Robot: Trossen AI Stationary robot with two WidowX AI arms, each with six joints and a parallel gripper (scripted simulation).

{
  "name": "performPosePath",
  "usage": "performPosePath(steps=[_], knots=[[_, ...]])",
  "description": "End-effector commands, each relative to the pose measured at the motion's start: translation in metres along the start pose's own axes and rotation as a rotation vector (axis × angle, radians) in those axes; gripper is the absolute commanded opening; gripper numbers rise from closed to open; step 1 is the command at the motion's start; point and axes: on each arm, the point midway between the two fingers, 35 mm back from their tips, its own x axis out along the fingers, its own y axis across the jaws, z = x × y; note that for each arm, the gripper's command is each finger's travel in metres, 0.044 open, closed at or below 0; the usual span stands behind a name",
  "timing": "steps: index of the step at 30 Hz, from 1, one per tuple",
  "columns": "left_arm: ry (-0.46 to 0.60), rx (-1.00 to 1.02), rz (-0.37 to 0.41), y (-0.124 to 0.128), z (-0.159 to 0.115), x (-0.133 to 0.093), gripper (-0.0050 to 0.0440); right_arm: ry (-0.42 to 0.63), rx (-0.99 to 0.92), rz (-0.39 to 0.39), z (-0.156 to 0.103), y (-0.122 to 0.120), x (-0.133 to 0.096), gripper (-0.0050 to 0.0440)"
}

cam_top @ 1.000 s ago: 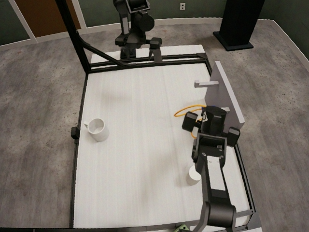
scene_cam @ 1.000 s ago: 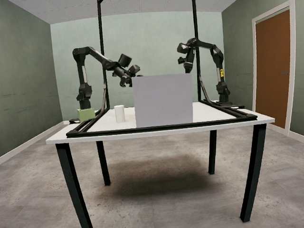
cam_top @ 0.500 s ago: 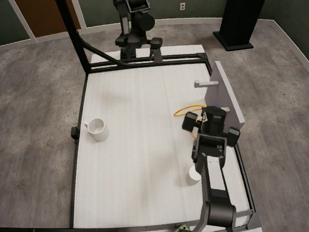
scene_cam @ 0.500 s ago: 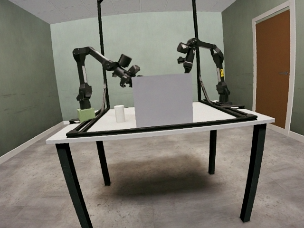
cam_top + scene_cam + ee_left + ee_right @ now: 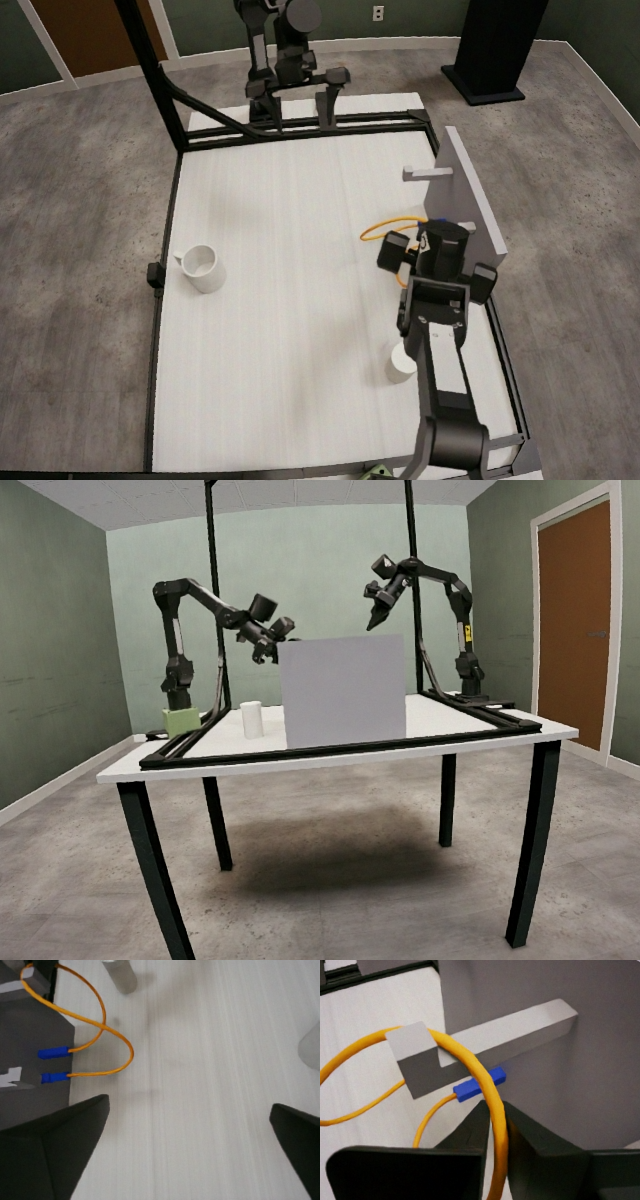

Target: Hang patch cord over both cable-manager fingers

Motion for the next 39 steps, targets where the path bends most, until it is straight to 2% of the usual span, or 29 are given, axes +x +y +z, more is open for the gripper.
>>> performPosePath(steps=[1, 6, 8, 9, 15, 23, 25, 26, 39], knots=[[-0.173, -0.012, 0.077, 0.016, 0.038, -0.014, 0.0440, -0.019, 0.002, 0.002, 0.007, 0.000, -0.003, 0.0025], [-0.333, -0.024, 0.121, 0.027, 0.073, -0.018, 0.0440, -0.019, 0.002, 0.002, 0.007, 0.000, -0.003, 0.0025], [-0.333, -0.024, 0.121, 0.027, 0.073, -0.018, 0.0440, -0.019, 0.002, 0.002, 0.007, 0.000, -0.003, 0.0025], [-0.408, -0.019, 0.152, 0.033, 0.088, -0.024, 0.0440, -0.019, 0.002, 0.002, 0.007, 0.000, -0.003, 0.0025], [-0.617, -0.029, 0.199, 0.043, 0.127, -0.047, 0.0440, -0.019, 0.002, 0.002, 0.007, 0.000, -0.003, 0.0025], [-0.894, -0.025, 0.262, 0.053, 0.170, -0.090, 0.0440, -0.019, 0.002, 0.002, 0.007, 0.000, -0.003, 0.0025], [-0.894, -0.025, 0.262, 0.053, 0.170, -0.090, 0.0440, -0.019, 0.002, 0.002, 0.007, 0.000, -0.003, 0.0025], [-0.973, -0.016, 0.288, 0.056, 0.180, -0.105, 0.0440, -0.019, 0.002, 0.002, 0.007, 0.000, -0.003, 0.0025], [-1.433, 0.020, 0.345, 0.052, 0.216, -0.196, 0.0440, -0.019, 0.002, 0.002, 0.007, 0.000, -0.003, 0.0025]])
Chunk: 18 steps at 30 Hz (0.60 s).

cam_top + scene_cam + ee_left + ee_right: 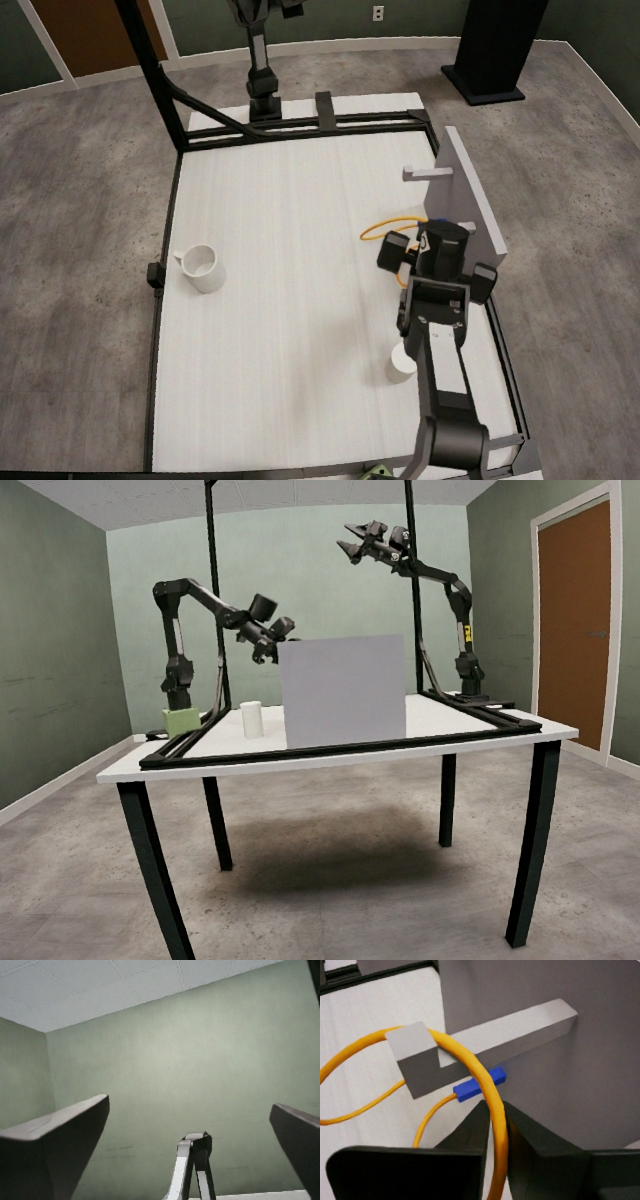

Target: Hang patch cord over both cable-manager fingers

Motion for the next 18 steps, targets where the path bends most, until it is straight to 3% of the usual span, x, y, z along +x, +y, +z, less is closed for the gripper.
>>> performPosePath(steps=[1, 3, 4, 18], knots=[[-0.165, -0.001, 0.011, 0.002, 0.036, 0.001, 0.0440, -0.019, 0.002, 0.002, 0.007, 0.000, -0.003, 0.0025], [-0.165, -0.001, 0.011, 0.002, 0.036, 0.001, 0.0440, -0.019, 0.002, 0.002, 0.007, 0.000, -0.003, 0.0025], [-0.246, 0.009, 0.024, 0.004, 0.053, -0.003, 0.0440, -0.019, 0.002, 0.002, 0.007, 0.000, -0.003, 0.0025], [-0.756, 0.031, 0.028, 0.003, 0.147, -0.054, 0.0440, -0.019, 0.002, 0.002, 0.007, 0.000, -0.003, 0.0025]])
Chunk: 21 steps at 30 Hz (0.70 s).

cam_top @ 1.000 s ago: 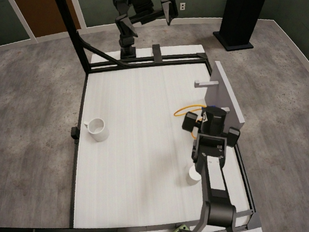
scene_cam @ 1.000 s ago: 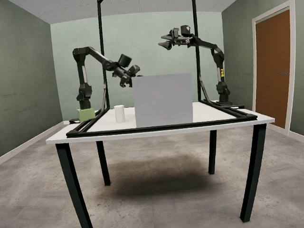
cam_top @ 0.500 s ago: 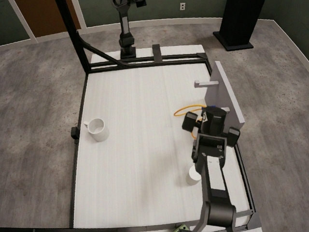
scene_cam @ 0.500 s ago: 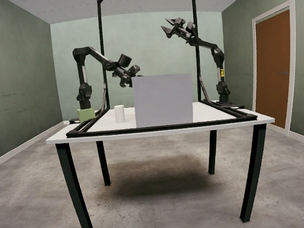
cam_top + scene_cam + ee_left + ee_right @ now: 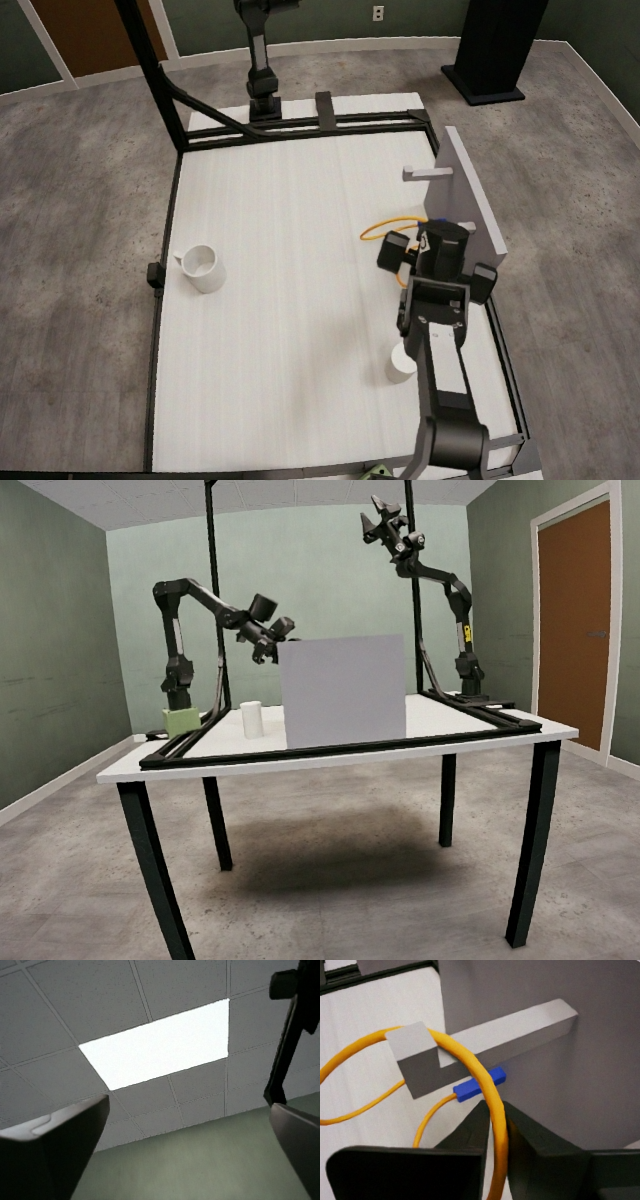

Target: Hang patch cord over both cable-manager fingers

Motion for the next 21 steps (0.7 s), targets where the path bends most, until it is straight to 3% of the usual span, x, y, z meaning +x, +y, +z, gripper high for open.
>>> performPosePath(steps=[1, 7, 12, 21], knots=[[-0.127, 0.000, -0.005, -0.002, 0.026, 0.001, 0.0440, -0.019, 0.002, 0.002, 0.007, 0.000, -0.003, 0.0025], [-0.240, 0.007, -0.009, -0.002, 0.049, -0.004, 0.0440, -0.019, 0.002, 0.002, 0.007, 0.000, -0.003, 0.0025], [-0.258, 0.008, -0.008, -0.002, 0.053, -0.005, 0.0440, -0.019, 0.002, 0.002, 0.007, 0.000, -0.003, 0.0025], [-0.177, 0.004, -0.004, -0.001, 0.017, -0.014, 0.0440, -0.019, 0.002, 0.002, 0.007, 0.000, -0.003, 0.0025]])
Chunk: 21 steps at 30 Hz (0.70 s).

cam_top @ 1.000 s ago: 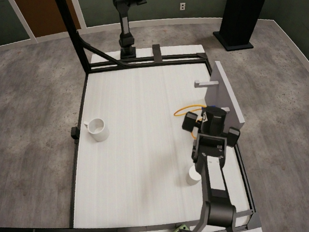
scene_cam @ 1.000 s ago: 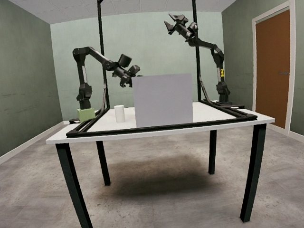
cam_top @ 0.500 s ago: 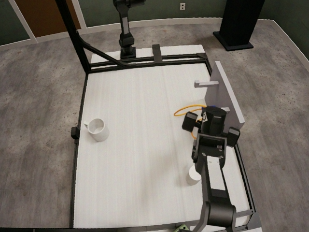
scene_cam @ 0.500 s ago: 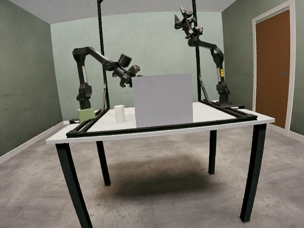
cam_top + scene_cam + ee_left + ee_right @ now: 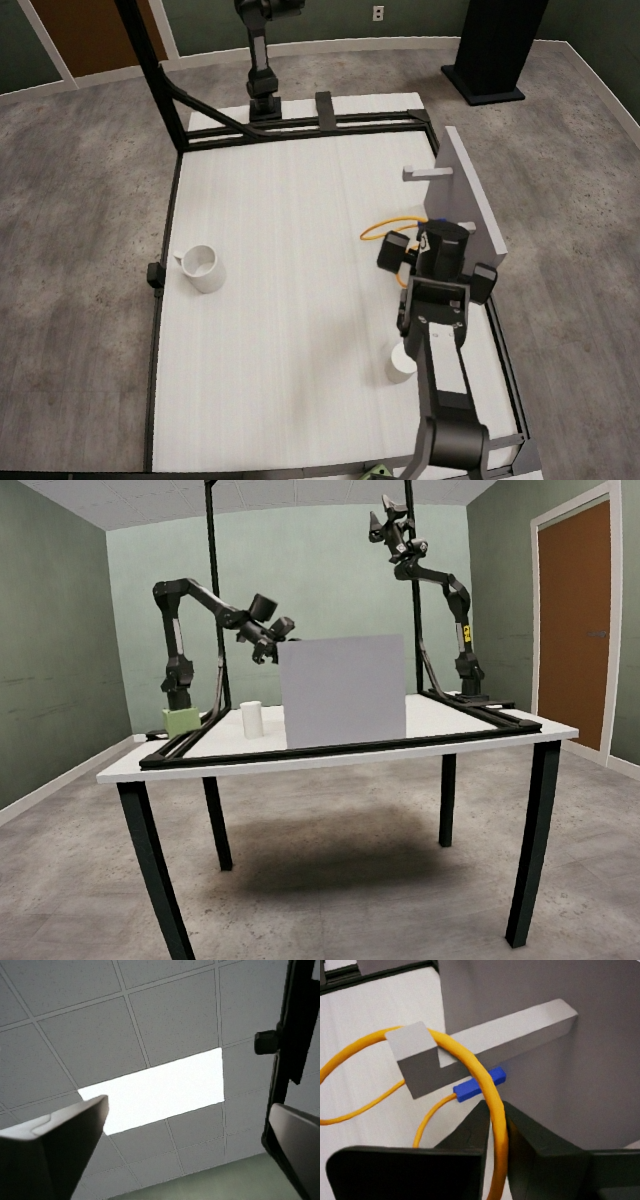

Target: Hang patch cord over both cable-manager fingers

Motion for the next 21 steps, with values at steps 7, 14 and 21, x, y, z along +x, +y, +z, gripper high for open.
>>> performPosePath(steps=[7, 14, 21], knots=[[0.154, -0.014, 0.006, 0.002, -0.064, -0.037, 0.0440, -0.019, 0.002, 0.002, 0.007, 0.000, -0.003, 0.0025], [0.263, -0.026, 0.014, 0.003, -0.105, -0.068, 0.0440, -0.019, 0.002, 0.002, 0.007, 0.000, -0.003, 0.0025], [0.387, -0.039, 0.025, 0.004, -0.147, -0.108, 0.0440, -0.019, 0.002, 0.002, 0.007, 0.000, -0.003, 0.0025]])
